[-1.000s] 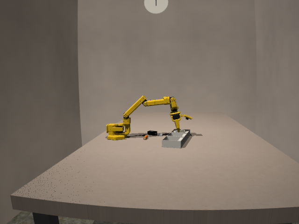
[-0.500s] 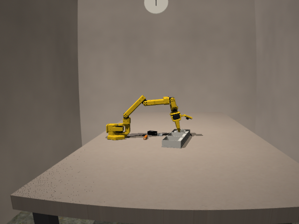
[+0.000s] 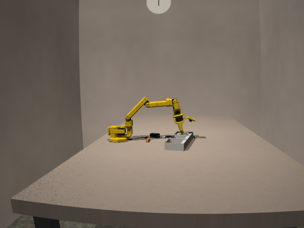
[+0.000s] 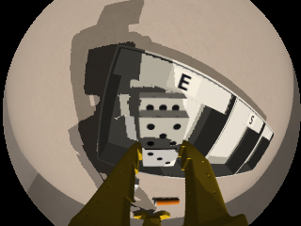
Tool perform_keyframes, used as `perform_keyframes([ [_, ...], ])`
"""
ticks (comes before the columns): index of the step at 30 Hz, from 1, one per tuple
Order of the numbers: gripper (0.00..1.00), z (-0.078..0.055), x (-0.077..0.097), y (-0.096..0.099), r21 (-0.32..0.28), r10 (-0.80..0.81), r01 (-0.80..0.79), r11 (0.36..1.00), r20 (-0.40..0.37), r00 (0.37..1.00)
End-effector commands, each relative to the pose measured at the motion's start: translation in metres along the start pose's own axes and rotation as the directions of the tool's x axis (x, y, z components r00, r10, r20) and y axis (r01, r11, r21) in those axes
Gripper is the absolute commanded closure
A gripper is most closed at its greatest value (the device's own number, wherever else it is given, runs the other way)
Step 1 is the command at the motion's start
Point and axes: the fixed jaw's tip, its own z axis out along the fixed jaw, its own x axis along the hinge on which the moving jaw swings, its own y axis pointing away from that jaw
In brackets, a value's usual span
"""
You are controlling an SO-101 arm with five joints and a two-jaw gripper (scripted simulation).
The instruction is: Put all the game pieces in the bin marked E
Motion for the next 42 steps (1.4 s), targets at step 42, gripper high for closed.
perform_keyframes([
  [42,0.77,-0.037,-0.003,0.002,-0.003,0.004,-0.004,1.000,0.034,0.999],
])
